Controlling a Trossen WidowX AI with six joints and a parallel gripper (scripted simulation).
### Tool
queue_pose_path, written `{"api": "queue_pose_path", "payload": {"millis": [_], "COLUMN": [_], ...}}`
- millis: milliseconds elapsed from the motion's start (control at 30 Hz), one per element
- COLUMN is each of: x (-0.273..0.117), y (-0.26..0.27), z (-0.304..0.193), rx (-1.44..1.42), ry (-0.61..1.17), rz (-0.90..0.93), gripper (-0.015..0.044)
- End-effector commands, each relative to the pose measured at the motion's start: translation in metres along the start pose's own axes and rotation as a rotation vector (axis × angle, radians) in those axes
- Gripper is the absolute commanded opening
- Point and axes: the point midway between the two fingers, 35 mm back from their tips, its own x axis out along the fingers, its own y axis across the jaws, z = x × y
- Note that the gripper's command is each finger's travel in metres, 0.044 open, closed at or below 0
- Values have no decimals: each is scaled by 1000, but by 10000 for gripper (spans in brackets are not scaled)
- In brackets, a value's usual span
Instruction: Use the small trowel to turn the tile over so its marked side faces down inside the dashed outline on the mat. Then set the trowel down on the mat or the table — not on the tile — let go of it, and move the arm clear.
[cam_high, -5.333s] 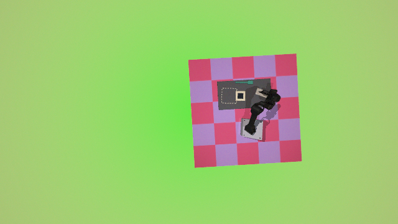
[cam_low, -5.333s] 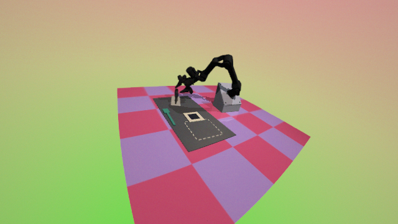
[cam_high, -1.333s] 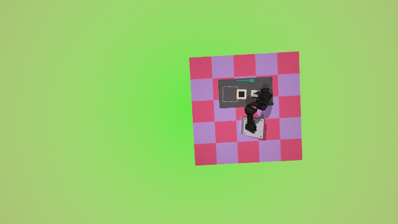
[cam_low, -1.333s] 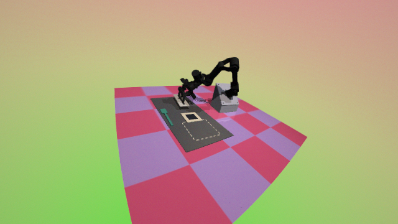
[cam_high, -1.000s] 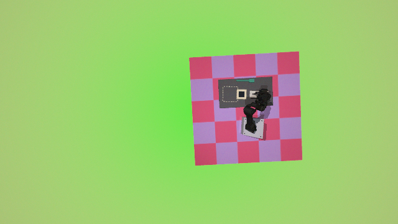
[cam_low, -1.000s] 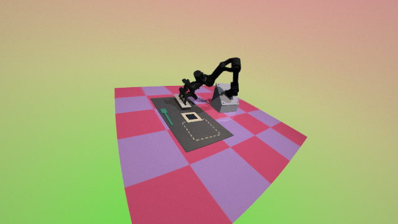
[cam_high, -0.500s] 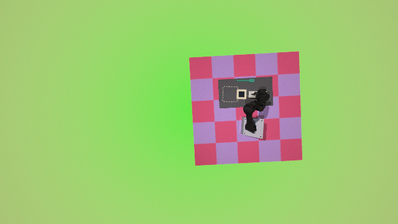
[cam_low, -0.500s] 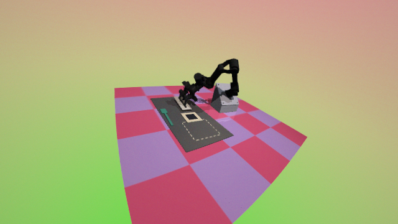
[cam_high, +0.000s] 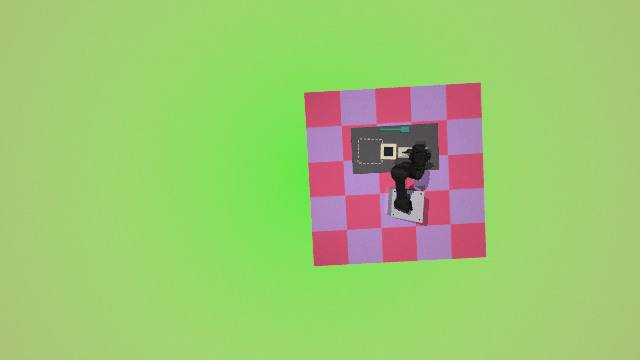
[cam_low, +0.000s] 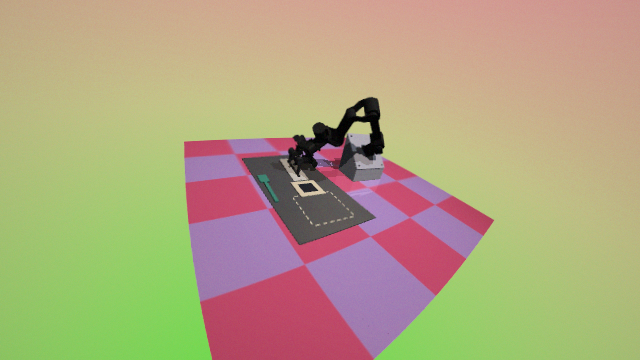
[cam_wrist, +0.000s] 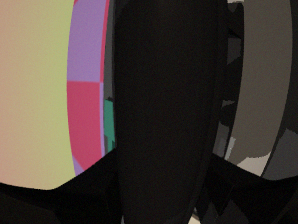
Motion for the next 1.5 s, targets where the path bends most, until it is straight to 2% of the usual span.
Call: {"api": "queue_pose_path", "payload": {"millis": [0, 1100, 1467], "x": [1, -2, -7], "y": [1, 5, 11], "z": [-2, -53, -49], "rx": [-2, 1, 58], "ry": [-6, -5, 44], "rz": [11, 10, 10], "gripper": [0, 0, 0]}}
